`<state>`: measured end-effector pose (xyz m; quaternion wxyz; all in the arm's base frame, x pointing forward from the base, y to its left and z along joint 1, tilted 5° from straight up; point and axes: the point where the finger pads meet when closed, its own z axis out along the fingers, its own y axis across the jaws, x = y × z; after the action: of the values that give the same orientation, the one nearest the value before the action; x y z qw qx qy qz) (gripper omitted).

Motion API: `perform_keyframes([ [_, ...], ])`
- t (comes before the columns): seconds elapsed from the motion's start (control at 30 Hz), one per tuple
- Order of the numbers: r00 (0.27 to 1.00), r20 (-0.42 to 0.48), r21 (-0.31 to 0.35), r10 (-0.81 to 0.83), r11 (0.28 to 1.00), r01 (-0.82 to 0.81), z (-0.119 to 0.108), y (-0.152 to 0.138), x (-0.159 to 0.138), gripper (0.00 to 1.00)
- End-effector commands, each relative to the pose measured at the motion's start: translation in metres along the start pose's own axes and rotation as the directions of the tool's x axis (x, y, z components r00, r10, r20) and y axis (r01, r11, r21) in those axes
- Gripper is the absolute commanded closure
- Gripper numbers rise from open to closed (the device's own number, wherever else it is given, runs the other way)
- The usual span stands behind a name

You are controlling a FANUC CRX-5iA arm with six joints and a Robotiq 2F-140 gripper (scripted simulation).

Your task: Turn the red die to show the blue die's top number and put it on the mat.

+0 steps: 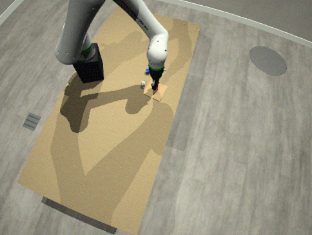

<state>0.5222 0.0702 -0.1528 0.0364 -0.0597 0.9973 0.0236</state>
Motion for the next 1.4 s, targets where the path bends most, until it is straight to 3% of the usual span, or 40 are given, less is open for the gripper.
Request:
perform_keyframes([
  [0.0, 1.0, 0.0, 0.0, 0.0, 1.0, 0.0, 0.0, 0.0, 0.0, 0.84],
  [0.23, 1.0, 0.0, 0.0, 0.0, 1.0, 0.0, 0.0, 0.0, 0.0, 0.84],
  [0.73, 1.0, 0.0, 0.0, 0.0, 1.0, 0.0, 0.0, 0.0, 0.0, 0.72],
  [1.1, 1.0, 0.0, 0.0, 0.0, 1.0, 0.0, -0.001, 0.0, 0.0, 0.72],
  [1.37, 1.0, 0.0, 0.0, 0.0, 1.0, 0.0, -0.014, 0.0, 0.0, 0.72],
])
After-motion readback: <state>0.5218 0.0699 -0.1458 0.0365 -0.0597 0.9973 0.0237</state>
